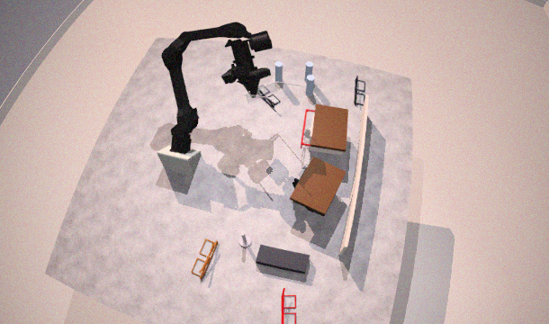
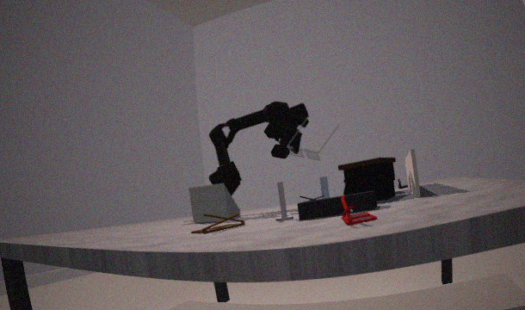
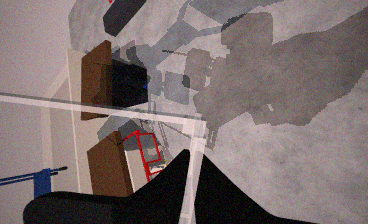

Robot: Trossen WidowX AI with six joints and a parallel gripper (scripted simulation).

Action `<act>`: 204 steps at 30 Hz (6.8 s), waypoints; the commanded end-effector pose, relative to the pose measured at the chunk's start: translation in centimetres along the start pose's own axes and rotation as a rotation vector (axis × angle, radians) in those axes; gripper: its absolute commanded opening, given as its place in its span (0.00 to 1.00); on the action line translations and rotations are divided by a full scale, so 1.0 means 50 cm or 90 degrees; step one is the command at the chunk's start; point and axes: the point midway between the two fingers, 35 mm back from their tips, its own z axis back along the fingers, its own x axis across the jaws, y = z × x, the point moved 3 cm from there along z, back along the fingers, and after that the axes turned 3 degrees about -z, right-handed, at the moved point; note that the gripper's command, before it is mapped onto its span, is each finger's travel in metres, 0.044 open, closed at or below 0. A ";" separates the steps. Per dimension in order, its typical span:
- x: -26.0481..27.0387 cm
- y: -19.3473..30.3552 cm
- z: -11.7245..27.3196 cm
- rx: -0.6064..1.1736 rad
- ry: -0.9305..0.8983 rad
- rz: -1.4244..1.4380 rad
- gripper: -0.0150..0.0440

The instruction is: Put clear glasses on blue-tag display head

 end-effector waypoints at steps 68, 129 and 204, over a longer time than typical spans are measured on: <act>0.150 -0.263 -0.376 0.195 0.355 0.210 0.25; 0.174 -0.217 -0.463 0.205 0.349 0.207 0.25; 0.329 -0.125 -0.557 0.207 0.346 0.209 0.25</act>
